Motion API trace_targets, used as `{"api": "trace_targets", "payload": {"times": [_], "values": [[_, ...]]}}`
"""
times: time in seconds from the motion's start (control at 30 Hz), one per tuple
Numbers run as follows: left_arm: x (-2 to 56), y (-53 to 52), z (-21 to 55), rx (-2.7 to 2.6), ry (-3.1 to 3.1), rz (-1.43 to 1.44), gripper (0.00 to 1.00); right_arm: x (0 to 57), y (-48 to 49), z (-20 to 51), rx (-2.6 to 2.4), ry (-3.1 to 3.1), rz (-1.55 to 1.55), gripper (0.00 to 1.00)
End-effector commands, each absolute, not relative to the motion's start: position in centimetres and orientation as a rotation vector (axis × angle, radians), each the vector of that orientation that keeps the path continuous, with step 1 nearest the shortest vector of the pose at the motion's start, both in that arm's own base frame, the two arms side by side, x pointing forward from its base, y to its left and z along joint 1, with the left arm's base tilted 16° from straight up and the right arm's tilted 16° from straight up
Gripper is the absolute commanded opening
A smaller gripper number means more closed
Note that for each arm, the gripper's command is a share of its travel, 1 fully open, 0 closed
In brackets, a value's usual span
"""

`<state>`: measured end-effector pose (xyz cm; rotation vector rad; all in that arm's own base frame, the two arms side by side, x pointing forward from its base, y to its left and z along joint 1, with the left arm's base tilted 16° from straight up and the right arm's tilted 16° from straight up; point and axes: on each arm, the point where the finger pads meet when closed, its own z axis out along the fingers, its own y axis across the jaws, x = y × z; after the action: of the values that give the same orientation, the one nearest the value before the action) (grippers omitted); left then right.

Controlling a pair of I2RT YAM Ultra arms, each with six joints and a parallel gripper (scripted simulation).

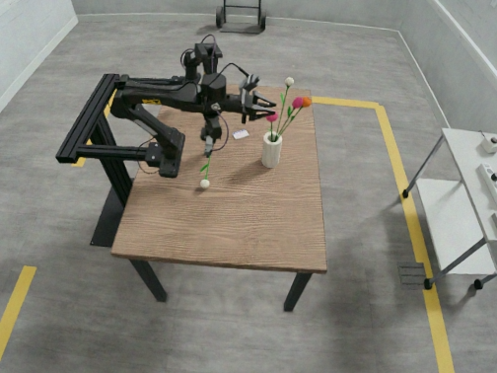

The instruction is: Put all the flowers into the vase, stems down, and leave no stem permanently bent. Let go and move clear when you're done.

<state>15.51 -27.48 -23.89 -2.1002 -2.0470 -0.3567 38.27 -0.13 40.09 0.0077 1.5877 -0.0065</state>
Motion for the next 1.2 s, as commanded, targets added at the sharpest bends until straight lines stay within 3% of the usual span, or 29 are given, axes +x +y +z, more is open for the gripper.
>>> {"api": "trace_targets", "payload": {"times": [0.0, 1.17], "values": [[15.2, -29.1, -22.5, -2.137, -2.058, -0.328, 0.0, 38.7, 0.0, 39.9, 0.0, 1.592, 0.003, 0.3], [15.1, -28.6, -23.5, -2.136, -2.057, -0.328, 0.0, 38.7, 0.0, 39.9, 0.0, 1.592, 0.003, 0.3]]}}
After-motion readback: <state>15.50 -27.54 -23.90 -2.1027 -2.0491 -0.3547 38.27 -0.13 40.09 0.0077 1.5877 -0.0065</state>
